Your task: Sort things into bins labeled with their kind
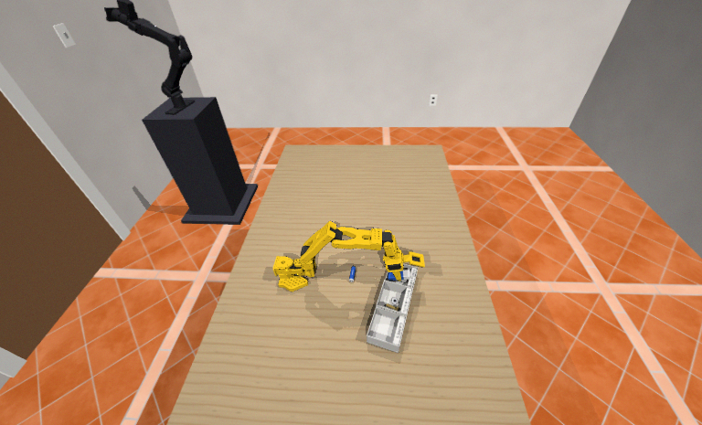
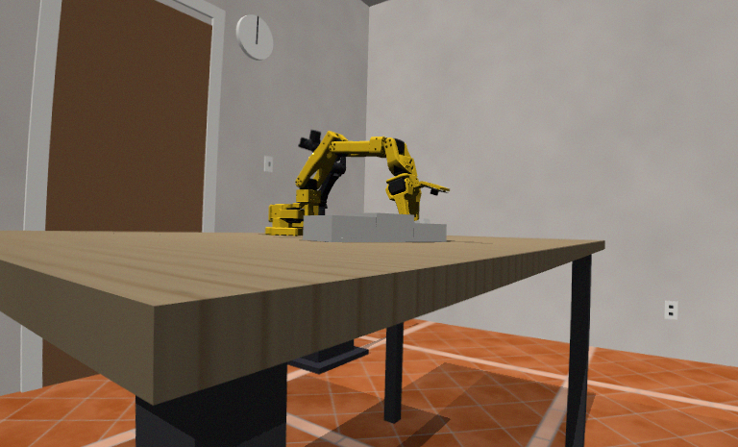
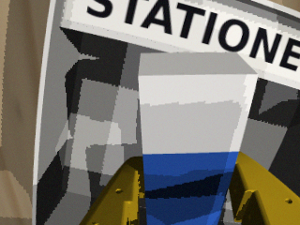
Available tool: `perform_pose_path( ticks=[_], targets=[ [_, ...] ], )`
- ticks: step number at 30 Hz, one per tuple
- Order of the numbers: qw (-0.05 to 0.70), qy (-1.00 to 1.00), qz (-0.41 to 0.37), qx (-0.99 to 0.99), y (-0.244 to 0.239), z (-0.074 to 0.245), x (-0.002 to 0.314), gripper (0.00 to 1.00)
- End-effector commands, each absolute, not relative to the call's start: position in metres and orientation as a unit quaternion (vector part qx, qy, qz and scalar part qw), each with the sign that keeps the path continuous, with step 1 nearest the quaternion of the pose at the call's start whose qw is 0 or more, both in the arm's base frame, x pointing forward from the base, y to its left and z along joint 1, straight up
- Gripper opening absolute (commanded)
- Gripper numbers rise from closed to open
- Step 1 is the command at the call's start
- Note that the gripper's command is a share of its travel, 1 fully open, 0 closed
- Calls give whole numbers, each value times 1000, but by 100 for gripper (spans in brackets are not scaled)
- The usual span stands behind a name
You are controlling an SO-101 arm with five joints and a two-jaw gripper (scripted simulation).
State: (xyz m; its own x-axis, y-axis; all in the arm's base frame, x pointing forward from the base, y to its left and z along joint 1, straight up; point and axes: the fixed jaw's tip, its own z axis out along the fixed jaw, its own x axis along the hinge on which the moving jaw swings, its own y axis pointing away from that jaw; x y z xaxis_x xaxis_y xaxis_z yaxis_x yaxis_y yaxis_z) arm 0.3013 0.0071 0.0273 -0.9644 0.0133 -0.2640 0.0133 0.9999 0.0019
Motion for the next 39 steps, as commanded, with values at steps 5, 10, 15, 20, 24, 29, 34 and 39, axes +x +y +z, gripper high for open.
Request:
perform_pose_path(
  ticks=[5, 10, 15, 20, 24, 29, 34, 39],
  targets=[
    [170, 985, 2, 9, 9, 44, 309, 2],
    [170, 985, 2, 9, 9, 44, 309, 7],
    [170, 985, 2, 9, 9, 44, 309, 11],
    [170, 985, 2, 9, 9, 44, 309, 17],
    [170, 985, 2, 9, 9, 44, 309, 21],
    [170, 985, 2, 9, 9, 44, 309, 22],
    [170, 985, 2, 9, 9, 44, 309, 22],
    [170, 985, 2, 9, 9, 48, 308, 22]
  ],
)
